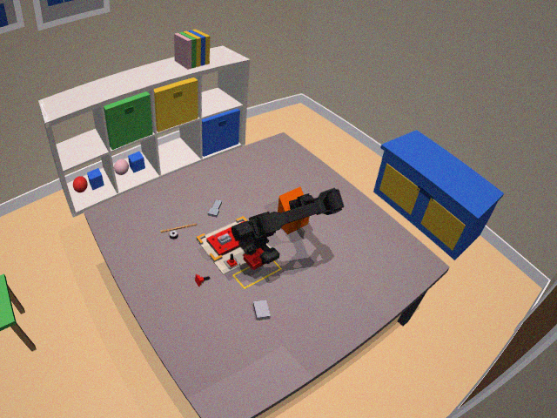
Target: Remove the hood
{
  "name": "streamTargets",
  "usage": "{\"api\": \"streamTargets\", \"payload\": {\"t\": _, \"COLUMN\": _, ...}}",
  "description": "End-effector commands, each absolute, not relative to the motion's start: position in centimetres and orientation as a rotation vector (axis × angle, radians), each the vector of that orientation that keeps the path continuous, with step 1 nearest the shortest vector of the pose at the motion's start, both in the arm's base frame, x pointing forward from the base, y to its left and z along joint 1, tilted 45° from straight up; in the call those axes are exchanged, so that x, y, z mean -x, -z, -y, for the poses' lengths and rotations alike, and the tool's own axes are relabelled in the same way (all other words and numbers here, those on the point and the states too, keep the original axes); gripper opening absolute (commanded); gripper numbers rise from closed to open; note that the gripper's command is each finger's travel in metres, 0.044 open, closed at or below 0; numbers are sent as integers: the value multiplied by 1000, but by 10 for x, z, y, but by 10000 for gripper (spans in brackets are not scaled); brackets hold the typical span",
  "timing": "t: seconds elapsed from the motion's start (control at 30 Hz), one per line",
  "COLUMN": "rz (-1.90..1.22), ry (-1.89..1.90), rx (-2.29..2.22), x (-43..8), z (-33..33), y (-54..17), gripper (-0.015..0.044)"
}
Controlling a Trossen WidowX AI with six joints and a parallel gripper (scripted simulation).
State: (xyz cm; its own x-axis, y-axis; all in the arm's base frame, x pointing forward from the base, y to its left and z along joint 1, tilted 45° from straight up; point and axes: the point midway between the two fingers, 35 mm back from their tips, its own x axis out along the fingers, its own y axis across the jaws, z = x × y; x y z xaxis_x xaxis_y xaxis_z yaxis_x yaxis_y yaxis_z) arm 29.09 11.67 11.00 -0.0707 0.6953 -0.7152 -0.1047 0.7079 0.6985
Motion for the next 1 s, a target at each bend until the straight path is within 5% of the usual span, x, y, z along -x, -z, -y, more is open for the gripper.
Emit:
{"api": "streamTargets", "payload": {"t": 0.0, "rz": -1509, "ry": -706, "rx": -515, "x": -291, "z": -119, "y": -107, "gripper": 0}}
{"api": "streamTargets", "payload": {"t": 0.97, "rz": -1508, "ry": -706, "rx": -515, "x": -290, "z": -138, "y": -89, "gripper": 0}}
